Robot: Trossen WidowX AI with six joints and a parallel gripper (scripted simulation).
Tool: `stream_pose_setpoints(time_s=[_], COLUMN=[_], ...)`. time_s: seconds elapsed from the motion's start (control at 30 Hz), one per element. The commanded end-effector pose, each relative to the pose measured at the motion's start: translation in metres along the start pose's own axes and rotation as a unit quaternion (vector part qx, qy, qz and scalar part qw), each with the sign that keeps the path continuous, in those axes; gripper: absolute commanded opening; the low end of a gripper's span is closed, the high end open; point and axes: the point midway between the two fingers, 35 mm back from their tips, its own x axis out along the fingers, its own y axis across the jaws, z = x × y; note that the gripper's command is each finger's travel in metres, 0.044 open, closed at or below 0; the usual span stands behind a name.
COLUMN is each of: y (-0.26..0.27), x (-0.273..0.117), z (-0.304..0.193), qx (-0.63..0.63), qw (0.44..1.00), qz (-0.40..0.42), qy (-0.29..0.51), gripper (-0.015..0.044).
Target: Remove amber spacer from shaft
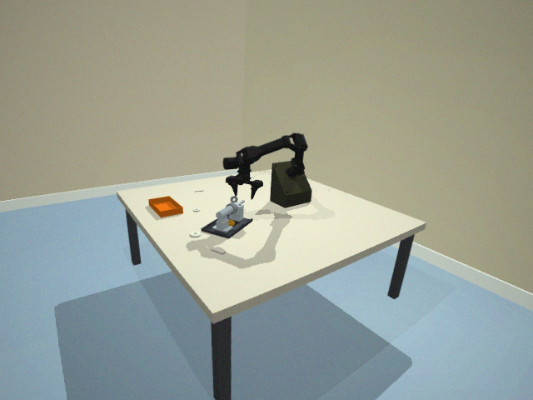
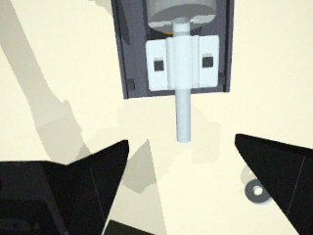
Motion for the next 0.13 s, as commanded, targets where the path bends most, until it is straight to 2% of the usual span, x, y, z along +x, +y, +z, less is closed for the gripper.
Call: stream_pose_setpoints(time_s=[0.0,0.1], y=[0.008,0.017], x=[-0.004,-0.003], z=[-0.027,-0.055], qx=[-0.001,0.000], qw=[1.000,1.000], qz=[-0.003,-0.003], qy=[-0.002,-0.002], gripper=[0.0440,0.0440])
